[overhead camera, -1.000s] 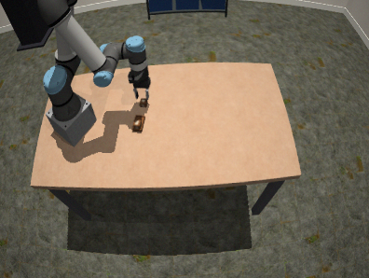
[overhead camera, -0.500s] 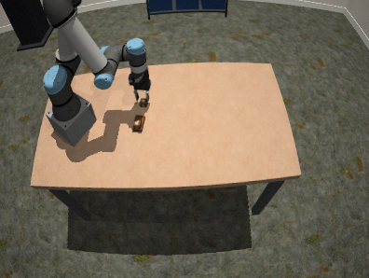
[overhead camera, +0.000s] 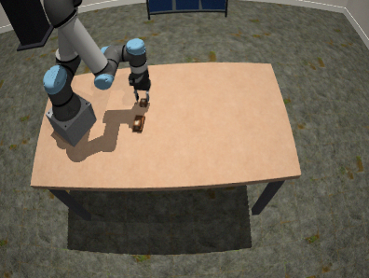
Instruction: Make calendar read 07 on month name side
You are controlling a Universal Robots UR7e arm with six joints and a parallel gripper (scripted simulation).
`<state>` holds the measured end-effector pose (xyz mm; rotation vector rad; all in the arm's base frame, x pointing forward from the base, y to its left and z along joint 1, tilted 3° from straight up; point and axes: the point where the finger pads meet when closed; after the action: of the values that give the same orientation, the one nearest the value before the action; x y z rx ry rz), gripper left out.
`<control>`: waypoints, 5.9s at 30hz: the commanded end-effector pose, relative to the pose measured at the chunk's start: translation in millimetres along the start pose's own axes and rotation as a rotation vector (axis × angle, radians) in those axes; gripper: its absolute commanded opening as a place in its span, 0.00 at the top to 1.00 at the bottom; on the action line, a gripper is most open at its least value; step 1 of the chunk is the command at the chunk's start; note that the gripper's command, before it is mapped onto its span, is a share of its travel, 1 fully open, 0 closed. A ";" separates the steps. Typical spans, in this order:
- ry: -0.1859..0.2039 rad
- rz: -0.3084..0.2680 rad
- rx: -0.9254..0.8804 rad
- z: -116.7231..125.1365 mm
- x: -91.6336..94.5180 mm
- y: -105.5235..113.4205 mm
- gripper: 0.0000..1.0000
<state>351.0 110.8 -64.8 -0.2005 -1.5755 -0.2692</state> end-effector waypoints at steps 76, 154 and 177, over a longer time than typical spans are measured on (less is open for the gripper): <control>-0.001 0.000 0.000 -0.4 -29.5 0.2 0.10; -0.001 0.000 0.000 -0.4 13.3 0.1 0.40; -0.001 0.000 0.000 -0.3 70.2 0.1 0.40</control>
<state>349.6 108.1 1.1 -0.2004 -1.5763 -0.2692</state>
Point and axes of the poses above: the point where the finger pads meet when closed, its own x axis back along the fingers, its own z axis across the jaws, y = z × x, and after that the axes turned 11 degrees about -x, right-handed
